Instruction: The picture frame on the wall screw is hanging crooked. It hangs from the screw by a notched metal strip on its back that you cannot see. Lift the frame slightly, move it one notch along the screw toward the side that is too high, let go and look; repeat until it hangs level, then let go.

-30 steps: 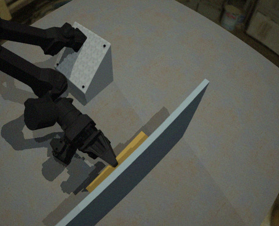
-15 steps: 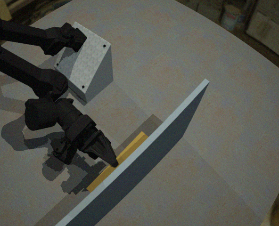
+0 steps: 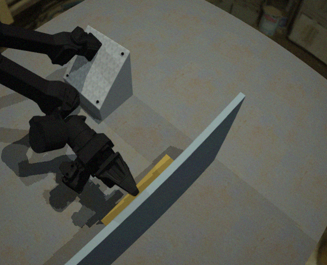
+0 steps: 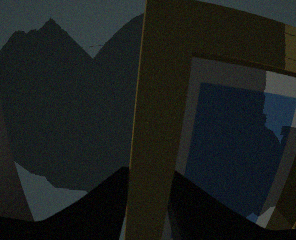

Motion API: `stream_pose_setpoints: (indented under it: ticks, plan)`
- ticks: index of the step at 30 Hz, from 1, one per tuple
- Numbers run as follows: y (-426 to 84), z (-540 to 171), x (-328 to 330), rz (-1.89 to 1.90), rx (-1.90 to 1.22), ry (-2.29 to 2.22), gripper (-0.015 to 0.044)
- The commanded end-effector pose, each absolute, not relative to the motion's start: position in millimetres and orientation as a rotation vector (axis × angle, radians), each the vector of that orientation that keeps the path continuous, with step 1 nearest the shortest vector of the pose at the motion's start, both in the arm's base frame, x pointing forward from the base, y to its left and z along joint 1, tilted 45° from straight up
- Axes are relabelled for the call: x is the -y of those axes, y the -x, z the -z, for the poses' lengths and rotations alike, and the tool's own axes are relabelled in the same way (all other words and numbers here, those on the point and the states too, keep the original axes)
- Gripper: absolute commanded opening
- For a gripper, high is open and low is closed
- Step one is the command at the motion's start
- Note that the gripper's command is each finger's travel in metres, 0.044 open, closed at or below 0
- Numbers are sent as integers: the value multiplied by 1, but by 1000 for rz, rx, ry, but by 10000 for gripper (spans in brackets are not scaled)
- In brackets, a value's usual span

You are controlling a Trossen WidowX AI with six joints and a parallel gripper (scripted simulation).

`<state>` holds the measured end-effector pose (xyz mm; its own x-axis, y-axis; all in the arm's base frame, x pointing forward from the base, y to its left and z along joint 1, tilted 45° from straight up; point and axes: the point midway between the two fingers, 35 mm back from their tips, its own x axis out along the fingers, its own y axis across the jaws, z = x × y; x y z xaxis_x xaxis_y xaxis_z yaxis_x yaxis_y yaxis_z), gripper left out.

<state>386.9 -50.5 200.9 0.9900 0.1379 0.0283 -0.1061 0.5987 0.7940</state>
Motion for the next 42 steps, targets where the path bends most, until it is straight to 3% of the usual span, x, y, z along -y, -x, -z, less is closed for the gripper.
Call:
stream_pose_setpoints:
  ticks: [1,26,36,42]
  plan:
    - [-387,-201,51,-141,-33,-891,0]
    - [-387,-202,49,-141,-22,-761,0]
    - [-387,-202,49,-144,-25,-777,260]
    - [-371,-203,55,-145,-27,-804,260]
